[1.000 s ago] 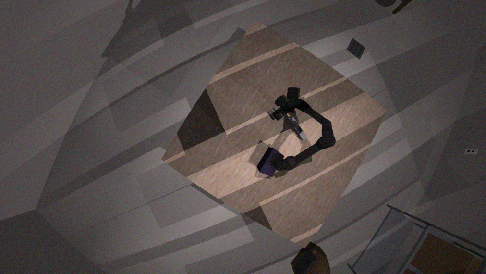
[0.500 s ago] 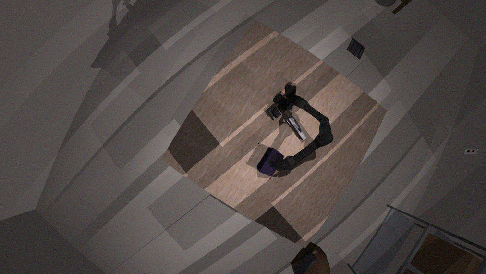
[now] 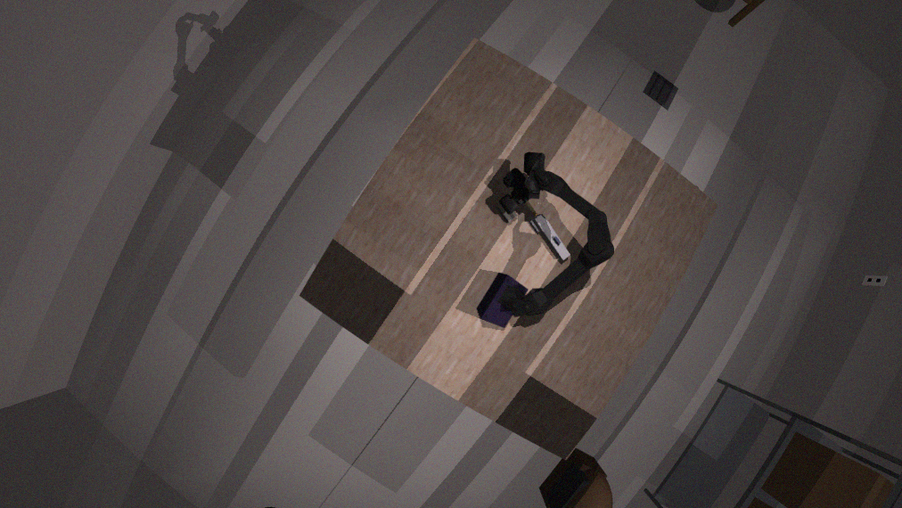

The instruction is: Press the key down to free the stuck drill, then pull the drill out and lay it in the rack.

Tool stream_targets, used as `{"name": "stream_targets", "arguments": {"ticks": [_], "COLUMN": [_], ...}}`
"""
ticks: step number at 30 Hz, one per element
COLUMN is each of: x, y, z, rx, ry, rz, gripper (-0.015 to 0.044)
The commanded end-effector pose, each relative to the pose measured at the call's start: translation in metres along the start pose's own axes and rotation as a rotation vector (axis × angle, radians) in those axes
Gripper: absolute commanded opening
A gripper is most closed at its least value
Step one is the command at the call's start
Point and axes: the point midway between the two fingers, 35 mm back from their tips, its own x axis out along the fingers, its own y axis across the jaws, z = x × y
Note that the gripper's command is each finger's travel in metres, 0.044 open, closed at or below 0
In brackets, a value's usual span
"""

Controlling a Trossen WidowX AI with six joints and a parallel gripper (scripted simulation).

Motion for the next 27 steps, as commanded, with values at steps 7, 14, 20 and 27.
{"name": "stream_targets", "arguments": {"ticks": [7,14,20,27], "x": [-0.001,-0.001,-0.005,-0.009], "y": [0.001,0.001,0.0,0.001], "z": [0.016,0.025,0.023,0.023], "rx": [0.002,0.002,0.002,0.002], "ry": [-0.003,-0.004,-0.004,-0.004], "rz": [0.003,0.003,0.003,0.003], "gripper": [0.0,0.0,0.0,0.0]}}
